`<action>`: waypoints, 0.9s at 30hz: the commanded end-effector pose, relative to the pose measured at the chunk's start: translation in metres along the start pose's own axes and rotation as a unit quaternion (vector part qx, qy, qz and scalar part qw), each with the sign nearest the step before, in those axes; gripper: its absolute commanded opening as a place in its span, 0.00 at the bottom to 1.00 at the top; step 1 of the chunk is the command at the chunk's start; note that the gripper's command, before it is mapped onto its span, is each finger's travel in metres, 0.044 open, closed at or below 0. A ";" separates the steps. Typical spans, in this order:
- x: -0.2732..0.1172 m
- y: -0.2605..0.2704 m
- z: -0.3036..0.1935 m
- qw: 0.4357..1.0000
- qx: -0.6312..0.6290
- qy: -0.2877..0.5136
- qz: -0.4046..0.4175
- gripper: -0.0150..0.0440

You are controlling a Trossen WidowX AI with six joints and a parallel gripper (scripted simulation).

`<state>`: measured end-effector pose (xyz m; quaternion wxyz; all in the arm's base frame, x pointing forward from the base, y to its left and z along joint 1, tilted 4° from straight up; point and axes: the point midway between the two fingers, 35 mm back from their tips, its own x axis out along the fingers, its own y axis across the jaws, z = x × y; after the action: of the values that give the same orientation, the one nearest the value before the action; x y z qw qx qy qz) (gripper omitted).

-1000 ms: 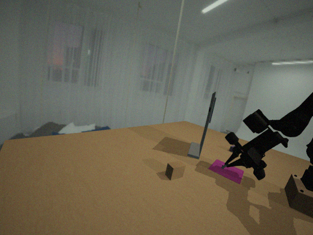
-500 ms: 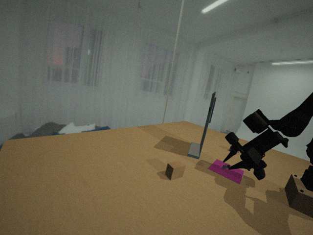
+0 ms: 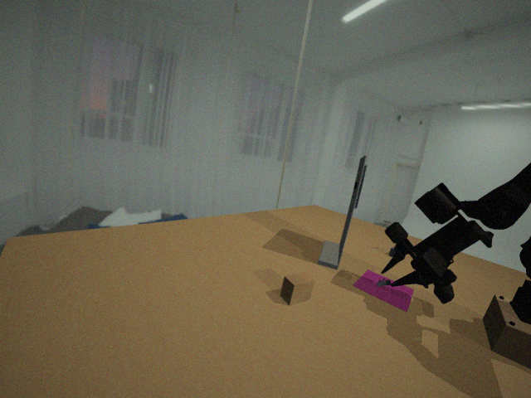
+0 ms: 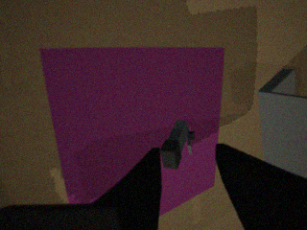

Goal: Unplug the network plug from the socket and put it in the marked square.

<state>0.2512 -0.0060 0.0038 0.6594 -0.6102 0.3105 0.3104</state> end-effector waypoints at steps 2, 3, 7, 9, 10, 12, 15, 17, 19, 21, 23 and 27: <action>-0.004 -0.002 0.000 1.000 -0.002 -0.002 -0.004 0.52; -0.005 -0.002 0.000 1.000 -0.002 -0.002 -0.004 0.52; -0.007 -0.002 0.000 1.000 -0.002 -0.002 -0.004 0.52; -0.008 -0.002 0.000 1.000 -0.002 -0.001 -0.004 0.52; -0.009 -0.002 0.000 1.000 -0.002 -0.001 -0.004 0.52; -0.010 -0.002 0.000 1.000 -0.002 -0.001 -0.004 0.52; -0.012 -0.002 0.000 1.000 -0.002 -0.001 -0.003 0.52; -0.013 -0.002 0.000 1.000 -0.002 -0.001 -0.003 0.52; -0.014 -0.002 -0.001 1.000 -0.002 -0.001 -0.003 0.52; -0.016 -0.002 -0.001 1.000 -0.002 -0.001 -0.003 0.52; -0.017 -0.001 -0.001 1.000 -0.002 -0.001 -0.003 0.52; -0.019 -0.001 -0.001 1.000 -0.001 -0.001 -0.003 0.52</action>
<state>0.2398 -0.0082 0.0154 0.6585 -0.6096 0.3138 0.3103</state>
